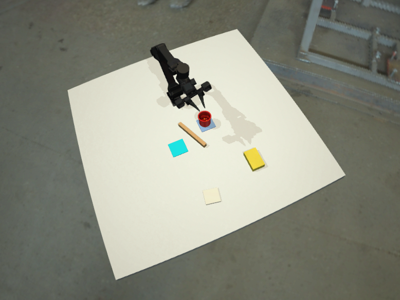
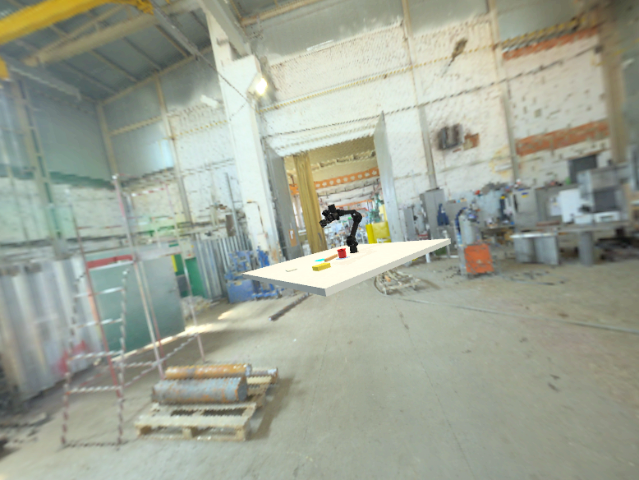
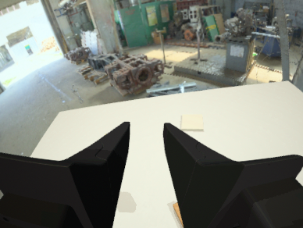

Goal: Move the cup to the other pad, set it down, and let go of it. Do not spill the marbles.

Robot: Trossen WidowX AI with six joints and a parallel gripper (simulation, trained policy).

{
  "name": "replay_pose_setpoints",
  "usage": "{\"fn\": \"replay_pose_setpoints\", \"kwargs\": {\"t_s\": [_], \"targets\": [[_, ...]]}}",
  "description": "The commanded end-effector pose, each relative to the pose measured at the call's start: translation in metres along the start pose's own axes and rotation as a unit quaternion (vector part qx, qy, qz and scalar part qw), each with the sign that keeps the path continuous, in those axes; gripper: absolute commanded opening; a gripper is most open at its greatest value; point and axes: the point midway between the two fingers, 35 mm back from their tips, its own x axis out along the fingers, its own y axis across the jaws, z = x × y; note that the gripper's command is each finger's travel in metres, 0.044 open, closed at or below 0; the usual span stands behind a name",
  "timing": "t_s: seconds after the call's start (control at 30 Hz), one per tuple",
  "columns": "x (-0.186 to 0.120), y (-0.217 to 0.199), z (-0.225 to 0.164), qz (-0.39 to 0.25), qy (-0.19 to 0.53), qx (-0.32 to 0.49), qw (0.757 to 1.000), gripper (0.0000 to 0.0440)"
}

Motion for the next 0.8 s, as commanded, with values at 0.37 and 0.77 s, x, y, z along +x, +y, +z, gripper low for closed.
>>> {"fn": "replay_pose_setpoints", "kwargs": {"t_s": [0.37, 0.77], "targets": [[0.000, 0.019, -0.010, 0.000, 0.097, 0.102, 0.990, 0.0133], [-0.002, 0.032, -0.023, -0.024, 0.181, 0.183, 0.966, 0.0138]]}}
